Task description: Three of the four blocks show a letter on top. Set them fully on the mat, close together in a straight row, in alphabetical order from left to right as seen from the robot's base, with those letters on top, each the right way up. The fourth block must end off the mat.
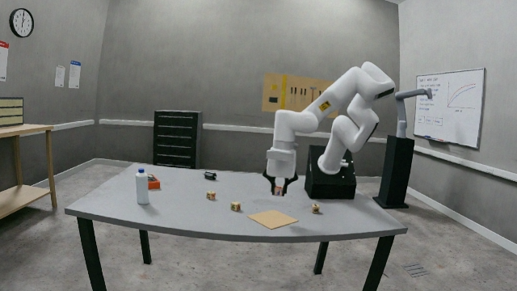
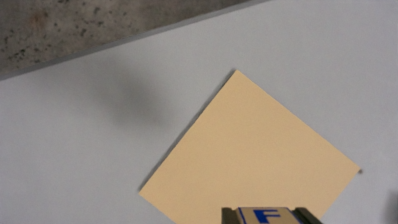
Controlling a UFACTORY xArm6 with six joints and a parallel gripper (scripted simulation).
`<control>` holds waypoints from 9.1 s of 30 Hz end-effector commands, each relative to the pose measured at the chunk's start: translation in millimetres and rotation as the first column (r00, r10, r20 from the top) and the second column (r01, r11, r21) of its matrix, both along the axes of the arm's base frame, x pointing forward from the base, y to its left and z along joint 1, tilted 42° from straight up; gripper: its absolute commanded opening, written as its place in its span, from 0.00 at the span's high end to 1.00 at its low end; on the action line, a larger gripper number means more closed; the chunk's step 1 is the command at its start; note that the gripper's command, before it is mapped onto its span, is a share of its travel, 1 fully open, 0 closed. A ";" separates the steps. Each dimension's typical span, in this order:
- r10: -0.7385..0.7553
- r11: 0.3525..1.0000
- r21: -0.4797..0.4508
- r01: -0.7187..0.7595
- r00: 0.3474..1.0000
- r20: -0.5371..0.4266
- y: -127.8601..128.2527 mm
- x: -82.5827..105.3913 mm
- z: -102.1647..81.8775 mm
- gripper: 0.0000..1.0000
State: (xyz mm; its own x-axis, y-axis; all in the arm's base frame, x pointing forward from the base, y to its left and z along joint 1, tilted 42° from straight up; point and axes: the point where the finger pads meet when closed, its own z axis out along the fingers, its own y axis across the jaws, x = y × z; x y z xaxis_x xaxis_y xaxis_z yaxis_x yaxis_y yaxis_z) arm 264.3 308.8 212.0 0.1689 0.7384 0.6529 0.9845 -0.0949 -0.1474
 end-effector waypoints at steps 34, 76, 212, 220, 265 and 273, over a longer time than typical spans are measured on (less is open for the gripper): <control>-0.337 0.941 -0.072 0.331 0.893 -0.298 20.3 -26.2 25.5 0.72; -0.337 0.941 -0.073 0.331 0.893 -0.299 84.6 -31.2 -45.7 0.72; -0.337 0.941 -0.073 0.331 0.893 -0.299 63.6 -29.6 -22.3 0.52; -0.337 0.941 -0.072 0.331 0.893 -0.299 41.4 -27.9 2.4 0.52; -0.250 0.968 -0.059 0.243 0.944 -0.216 -2.9 100.1 -25.3 0.00; -0.206 0.979 -0.032 0.203 0.961 -0.182 -34.6 158.2 -58.7 0.00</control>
